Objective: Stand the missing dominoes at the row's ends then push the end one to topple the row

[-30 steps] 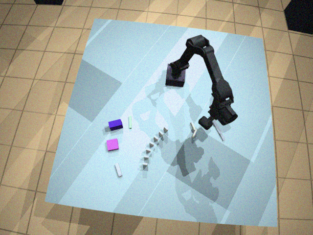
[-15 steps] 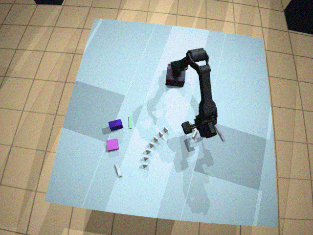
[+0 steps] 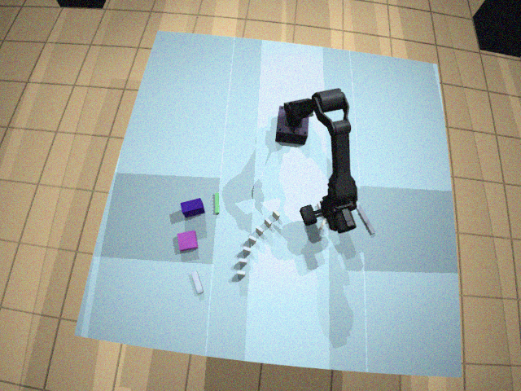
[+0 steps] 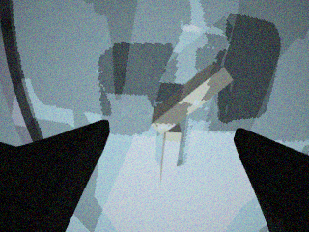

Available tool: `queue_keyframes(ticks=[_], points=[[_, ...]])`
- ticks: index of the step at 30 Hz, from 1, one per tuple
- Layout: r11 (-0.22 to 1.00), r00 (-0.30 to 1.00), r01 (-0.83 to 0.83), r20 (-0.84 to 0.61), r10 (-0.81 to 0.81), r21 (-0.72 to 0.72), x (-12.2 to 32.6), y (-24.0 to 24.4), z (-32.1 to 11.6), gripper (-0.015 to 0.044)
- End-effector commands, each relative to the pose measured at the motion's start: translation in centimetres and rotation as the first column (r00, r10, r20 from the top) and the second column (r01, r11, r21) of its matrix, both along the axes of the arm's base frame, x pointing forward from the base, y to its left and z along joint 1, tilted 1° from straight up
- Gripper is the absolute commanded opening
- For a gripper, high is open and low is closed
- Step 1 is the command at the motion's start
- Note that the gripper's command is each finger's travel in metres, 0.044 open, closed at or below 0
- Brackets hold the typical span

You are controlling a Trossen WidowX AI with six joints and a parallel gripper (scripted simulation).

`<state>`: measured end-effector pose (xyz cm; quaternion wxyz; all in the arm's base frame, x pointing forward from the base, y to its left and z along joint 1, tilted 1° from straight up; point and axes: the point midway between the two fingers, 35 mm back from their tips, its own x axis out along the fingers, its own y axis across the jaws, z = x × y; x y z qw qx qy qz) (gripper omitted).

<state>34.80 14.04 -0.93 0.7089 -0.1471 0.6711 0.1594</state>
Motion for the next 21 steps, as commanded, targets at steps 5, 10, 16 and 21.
queue_keyframes(ticks=[5,10,16,21], points=[[1.0,1.0,0.003,-0.009,-0.003,0.001,-0.16,0.03,-0.96,0.044],[1.0,1.0,0.003,-0.009,-0.003,0.001,-0.16,0.03,-0.96,0.0361],[1.0,1.0,0.003,-0.009,-0.003,0.001,-0.16,0.03,-0.96,0.0204],[1.0,1.0,0.003,-0.009,-0.003,0.001,-0.16,0.03,-0.96,0.0072]])
